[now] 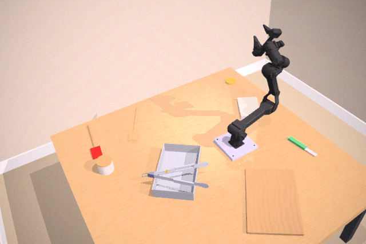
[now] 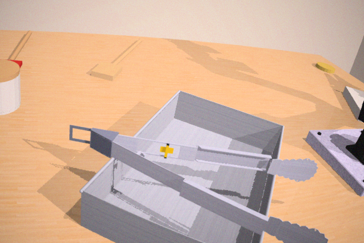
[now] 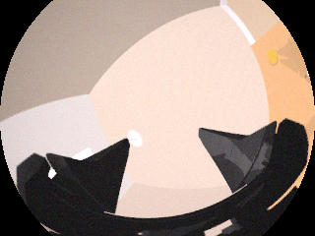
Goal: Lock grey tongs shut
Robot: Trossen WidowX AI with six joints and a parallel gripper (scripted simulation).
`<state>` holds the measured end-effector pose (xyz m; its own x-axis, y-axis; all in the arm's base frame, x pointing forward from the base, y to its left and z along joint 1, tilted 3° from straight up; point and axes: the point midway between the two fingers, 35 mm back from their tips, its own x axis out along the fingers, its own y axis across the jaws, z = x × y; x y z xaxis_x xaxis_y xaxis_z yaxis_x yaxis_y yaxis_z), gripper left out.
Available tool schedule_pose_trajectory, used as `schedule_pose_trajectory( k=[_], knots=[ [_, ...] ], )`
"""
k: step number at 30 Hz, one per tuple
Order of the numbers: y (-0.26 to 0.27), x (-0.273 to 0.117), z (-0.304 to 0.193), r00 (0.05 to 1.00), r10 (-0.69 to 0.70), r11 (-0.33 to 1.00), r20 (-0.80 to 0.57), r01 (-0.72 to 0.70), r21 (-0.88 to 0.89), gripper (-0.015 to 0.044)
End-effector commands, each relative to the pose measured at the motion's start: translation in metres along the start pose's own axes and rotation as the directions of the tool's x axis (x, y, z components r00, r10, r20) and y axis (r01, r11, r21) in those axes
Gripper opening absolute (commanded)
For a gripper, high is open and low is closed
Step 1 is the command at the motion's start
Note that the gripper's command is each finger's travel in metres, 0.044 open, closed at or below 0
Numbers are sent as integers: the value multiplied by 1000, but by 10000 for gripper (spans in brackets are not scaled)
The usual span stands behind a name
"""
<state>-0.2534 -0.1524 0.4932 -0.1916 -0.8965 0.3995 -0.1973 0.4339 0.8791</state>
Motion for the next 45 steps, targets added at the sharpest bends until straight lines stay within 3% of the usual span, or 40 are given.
schedule_pose_trajectory(
  k=[1, 10, 24, 36, 45],
  knots=[
    [0, 0, 0, 1000, 0, 1000, 0, 0, 0, 426],
    [30, 1, -42, 995, 87, 993, -53, -91, -81, 440],
    [88, -31, -241, 866, 274, 820, -419, -438, -369, 440],
    [66, -69, -366, 738, 204, 668, -644, -586, -459, 440],
    [23, -118, -478, 524, 54, 529, -850, -737, -421, 440]
  ],
)
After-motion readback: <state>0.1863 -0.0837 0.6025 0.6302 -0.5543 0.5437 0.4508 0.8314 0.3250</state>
